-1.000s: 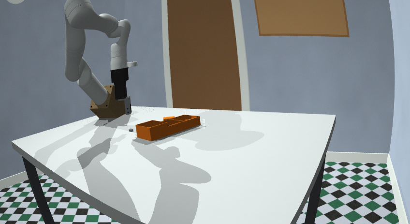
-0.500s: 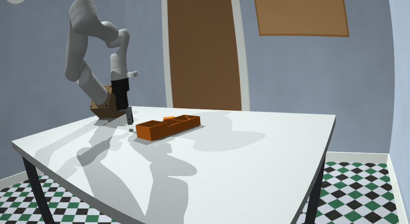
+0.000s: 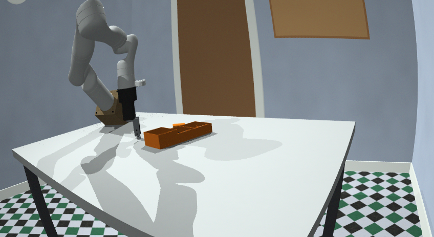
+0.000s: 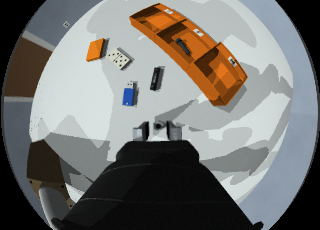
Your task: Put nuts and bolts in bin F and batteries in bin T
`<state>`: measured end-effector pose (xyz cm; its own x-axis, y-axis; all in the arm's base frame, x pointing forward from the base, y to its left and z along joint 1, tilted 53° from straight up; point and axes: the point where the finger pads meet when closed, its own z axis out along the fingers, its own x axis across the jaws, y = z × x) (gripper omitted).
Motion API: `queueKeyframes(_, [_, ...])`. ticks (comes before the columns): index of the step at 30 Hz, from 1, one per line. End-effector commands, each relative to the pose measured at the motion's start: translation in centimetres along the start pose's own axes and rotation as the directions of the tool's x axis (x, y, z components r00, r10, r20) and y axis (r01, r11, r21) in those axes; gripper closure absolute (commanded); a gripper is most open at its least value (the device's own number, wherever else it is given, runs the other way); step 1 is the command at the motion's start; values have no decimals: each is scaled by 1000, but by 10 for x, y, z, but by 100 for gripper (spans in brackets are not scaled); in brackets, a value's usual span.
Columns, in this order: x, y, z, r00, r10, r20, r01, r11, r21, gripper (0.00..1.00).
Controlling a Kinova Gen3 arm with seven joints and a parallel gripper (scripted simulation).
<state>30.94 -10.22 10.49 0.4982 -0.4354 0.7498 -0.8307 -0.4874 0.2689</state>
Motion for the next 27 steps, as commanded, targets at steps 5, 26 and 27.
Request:
queueKeyframes(5, [0, -1, 4, 1000, 1, 0, -1, 1000, 1, 36])
queueKeyframes(26, [1, -1, 12, 1000, 1, 0, -1, 1000, 1, 66])
queueKeyframes(27, [1, -1, 12, 1000, 1, 0, -1, 1000, 1, 66])
